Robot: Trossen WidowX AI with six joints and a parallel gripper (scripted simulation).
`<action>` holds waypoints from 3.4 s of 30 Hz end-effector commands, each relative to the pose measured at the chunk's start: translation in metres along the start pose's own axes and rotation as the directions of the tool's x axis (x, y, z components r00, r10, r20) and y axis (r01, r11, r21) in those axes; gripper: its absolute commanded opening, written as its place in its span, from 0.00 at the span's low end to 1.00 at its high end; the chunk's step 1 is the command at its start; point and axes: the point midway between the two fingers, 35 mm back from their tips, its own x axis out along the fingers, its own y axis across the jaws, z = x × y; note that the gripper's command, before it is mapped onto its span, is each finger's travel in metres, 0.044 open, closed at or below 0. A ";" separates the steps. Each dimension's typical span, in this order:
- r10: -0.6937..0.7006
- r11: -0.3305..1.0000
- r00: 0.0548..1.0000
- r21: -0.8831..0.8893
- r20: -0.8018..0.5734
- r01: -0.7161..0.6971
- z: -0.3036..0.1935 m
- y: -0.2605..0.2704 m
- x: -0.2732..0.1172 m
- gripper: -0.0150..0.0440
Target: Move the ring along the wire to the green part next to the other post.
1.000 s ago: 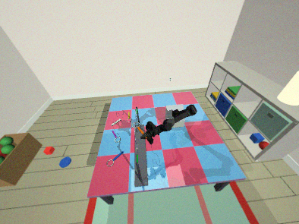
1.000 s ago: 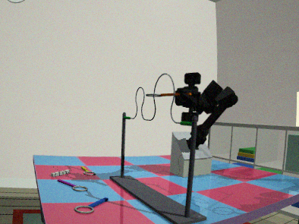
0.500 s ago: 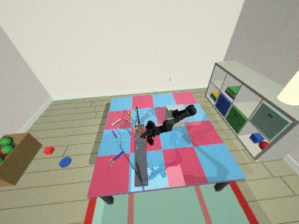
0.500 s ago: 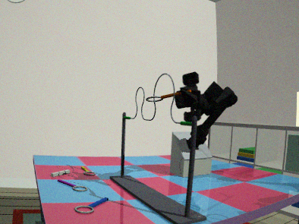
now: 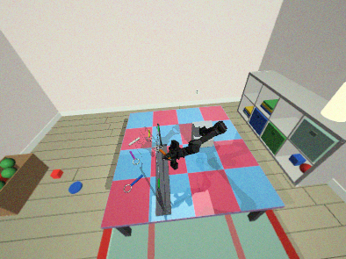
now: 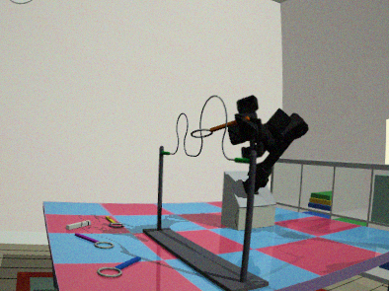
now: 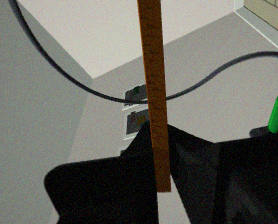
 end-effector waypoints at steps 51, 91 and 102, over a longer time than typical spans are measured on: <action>-0.445 0.573 0.891 -0.736 0.090 0.360 0.060 -0.135 -0.049 0.00; -0.596 -0.234 0.685 -0.906 0.420 0.352 0.176 -0.148 -0.116 0.00; -0.592 -0.302 0.668 -0.892 0.452 0.336 0.192 -0.141 -0.124 0.00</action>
